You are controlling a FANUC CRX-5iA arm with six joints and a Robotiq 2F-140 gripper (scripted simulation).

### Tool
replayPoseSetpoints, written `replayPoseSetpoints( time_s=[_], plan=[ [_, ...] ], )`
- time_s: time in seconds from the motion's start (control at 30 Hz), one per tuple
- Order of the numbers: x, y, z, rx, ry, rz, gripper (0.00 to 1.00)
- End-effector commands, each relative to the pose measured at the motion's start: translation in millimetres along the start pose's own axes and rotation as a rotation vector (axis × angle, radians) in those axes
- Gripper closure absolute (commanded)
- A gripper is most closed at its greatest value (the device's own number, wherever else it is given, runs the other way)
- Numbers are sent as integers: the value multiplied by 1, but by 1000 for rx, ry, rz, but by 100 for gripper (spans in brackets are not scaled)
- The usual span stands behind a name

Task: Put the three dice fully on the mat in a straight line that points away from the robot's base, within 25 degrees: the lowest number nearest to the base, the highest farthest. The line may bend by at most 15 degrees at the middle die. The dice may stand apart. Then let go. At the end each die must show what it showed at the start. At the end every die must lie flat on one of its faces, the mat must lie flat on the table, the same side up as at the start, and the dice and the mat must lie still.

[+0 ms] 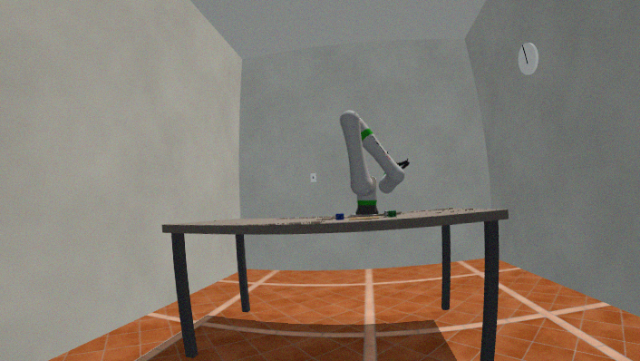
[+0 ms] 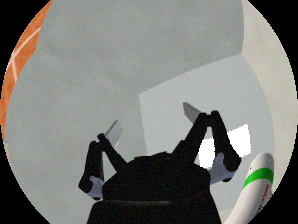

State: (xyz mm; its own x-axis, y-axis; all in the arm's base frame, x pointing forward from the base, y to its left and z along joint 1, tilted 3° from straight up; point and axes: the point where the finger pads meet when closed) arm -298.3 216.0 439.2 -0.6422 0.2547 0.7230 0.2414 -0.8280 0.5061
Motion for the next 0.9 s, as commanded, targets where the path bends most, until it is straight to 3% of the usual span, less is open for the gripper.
replayPoseSetpoints(
  time_s=[0.0,0.63,0.87],
  plan=[
    [0,0,0,0,0,0,0],
    [0,0,0,-2,2,0,0],
    [-4,-10,-2,-51,60,-9,0]
  ],
)
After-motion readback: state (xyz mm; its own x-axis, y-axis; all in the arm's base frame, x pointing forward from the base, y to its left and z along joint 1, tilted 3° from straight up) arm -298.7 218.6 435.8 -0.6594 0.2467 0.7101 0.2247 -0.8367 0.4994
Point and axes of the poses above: the point where the finger pads meet when closed, its own x axis out along the fingers, its own y axis across the jaws, z = x × y, and after that the axes turned 15 degrees about x, right-handed
